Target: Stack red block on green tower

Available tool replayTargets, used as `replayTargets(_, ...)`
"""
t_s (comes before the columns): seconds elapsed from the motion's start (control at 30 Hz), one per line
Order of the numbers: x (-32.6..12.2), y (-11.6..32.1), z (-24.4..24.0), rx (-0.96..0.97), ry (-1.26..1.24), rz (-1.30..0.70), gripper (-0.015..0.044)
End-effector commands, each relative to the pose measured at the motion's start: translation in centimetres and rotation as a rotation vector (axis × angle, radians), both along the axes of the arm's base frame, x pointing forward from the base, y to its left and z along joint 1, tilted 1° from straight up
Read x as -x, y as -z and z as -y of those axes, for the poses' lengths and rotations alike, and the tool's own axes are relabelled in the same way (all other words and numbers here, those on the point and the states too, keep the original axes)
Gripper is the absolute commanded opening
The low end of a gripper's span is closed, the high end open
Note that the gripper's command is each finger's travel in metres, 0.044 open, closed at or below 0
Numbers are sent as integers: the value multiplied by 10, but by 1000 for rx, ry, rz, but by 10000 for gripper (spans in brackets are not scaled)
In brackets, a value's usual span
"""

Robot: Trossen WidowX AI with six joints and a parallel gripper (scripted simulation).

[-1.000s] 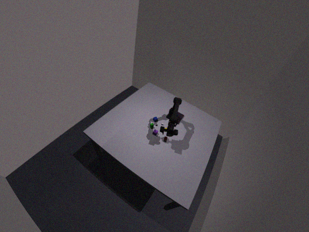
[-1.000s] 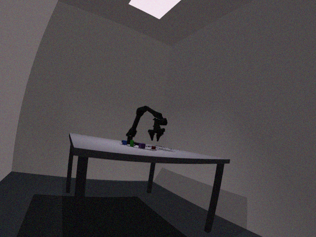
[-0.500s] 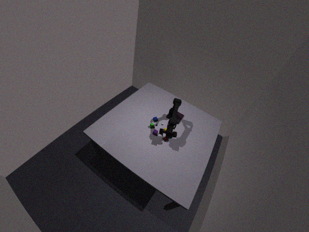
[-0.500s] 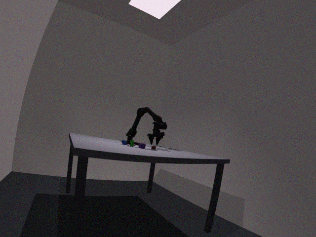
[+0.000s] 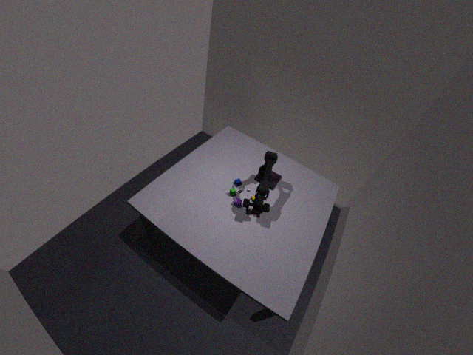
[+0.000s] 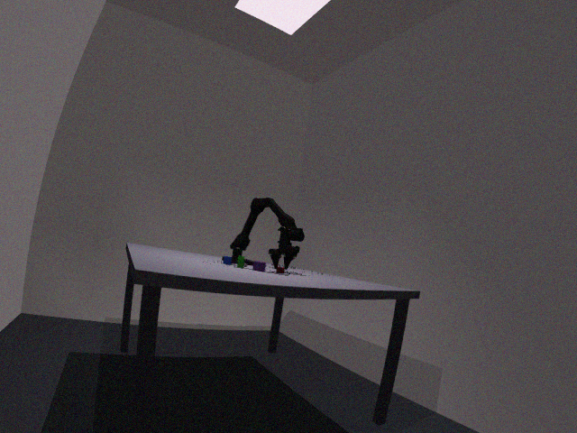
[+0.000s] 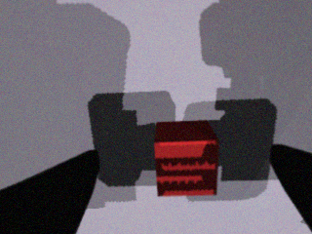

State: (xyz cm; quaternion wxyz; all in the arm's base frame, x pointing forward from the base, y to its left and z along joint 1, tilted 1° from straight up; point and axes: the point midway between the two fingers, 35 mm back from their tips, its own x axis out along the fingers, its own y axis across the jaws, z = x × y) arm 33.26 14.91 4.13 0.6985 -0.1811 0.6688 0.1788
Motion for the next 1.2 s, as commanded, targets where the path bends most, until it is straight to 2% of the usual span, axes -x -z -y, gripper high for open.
replayTargets(0.0,1,9,1,7,-5,-5,440)
replayTargets(0.63,1,11,1,4,0,-8,440)
replayTargets(1.03,1,11,1,4,0,-8,125)
replayTargets(1.17,1,11,1,4,0,-8,98)
